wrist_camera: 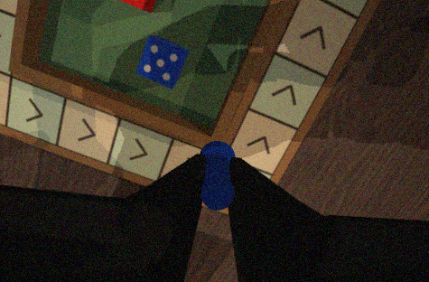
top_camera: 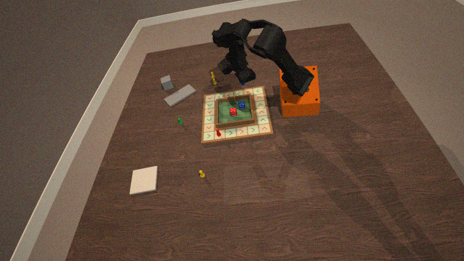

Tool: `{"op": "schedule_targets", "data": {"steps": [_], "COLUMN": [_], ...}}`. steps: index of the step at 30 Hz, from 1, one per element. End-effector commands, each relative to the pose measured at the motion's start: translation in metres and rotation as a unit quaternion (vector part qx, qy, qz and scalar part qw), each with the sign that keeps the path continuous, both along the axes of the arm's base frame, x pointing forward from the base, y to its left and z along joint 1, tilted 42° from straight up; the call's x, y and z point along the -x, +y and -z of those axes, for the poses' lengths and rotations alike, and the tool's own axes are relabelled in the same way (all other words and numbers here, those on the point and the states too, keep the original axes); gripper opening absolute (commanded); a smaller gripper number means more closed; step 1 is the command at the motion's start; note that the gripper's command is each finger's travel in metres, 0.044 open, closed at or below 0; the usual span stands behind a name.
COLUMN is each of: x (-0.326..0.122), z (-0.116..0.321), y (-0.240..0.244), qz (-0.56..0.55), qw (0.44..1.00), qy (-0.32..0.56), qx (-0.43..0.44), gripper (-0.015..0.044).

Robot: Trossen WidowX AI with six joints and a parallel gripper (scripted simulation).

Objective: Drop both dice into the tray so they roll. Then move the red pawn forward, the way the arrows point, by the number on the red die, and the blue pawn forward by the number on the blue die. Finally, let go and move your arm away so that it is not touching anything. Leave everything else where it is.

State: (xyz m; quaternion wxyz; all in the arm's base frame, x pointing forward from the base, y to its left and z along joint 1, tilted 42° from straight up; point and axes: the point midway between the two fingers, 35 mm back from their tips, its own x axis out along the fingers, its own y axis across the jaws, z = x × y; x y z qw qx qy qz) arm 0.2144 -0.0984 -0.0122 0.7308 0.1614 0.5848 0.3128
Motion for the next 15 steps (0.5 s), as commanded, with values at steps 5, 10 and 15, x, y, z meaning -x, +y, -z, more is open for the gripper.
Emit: {"op": "schedule_targets", "data": {"steps": [5,10,15], "x": [-0.02,-0.03,-0.033], "z": [0.032,0.053,0.059], "y": [-0.007,-0.01,-0.011], "qz": [0.001,0.001,0.001], "qw": [1.0,1.0,1.0], "qy": [0.0,-0.001,-0.001], "qx": [-0.002,-0.002,-0.002], "gripper": [0.0,0.0,0.0]}}
